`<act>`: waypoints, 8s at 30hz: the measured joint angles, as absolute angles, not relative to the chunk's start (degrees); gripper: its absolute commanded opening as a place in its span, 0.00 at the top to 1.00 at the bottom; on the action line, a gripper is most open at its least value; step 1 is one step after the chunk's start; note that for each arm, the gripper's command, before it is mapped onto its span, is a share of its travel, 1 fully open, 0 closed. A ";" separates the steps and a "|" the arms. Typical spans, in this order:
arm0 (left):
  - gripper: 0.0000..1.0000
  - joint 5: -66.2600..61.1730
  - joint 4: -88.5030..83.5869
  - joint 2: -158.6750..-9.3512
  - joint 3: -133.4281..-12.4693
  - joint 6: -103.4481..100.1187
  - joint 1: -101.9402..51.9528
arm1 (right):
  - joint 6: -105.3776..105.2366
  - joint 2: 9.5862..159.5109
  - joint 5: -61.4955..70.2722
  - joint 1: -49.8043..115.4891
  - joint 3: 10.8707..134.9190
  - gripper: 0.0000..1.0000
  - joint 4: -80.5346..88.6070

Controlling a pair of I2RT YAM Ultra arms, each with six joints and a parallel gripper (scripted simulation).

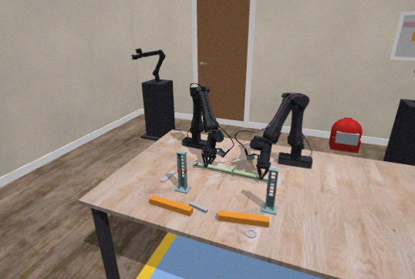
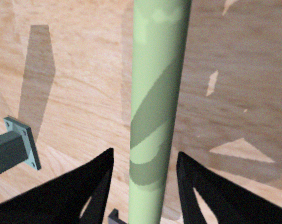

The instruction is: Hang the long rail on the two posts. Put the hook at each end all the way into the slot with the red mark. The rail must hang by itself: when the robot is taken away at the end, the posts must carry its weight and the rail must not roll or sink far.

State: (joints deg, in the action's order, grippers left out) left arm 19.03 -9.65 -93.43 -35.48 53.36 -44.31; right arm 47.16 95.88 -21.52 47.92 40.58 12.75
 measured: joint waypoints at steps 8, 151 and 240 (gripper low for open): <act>0.52 19.03 -9.43 -93.43 -35.48 53.36 -44.31 | 47.16 95.88 -21.47 47.92 40.56 0.70 12.78; 0.81 12.69 -29.39 -106.41 -72.36 67.55 -27.55 | 63.24 112.05 -14.85 32.47 81.82 0.81 33.32; 0.81 11.92 -31.99 -113.84 -83.20 70.11 -24.91 | 65.82 119.72 -13.61 29.76 93.36 0.81 36.10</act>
State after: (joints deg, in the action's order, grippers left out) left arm 11.92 -31.99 -113.84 -83.20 70.11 -24.91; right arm 65.82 119.72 -13.61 29.76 93.36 36.10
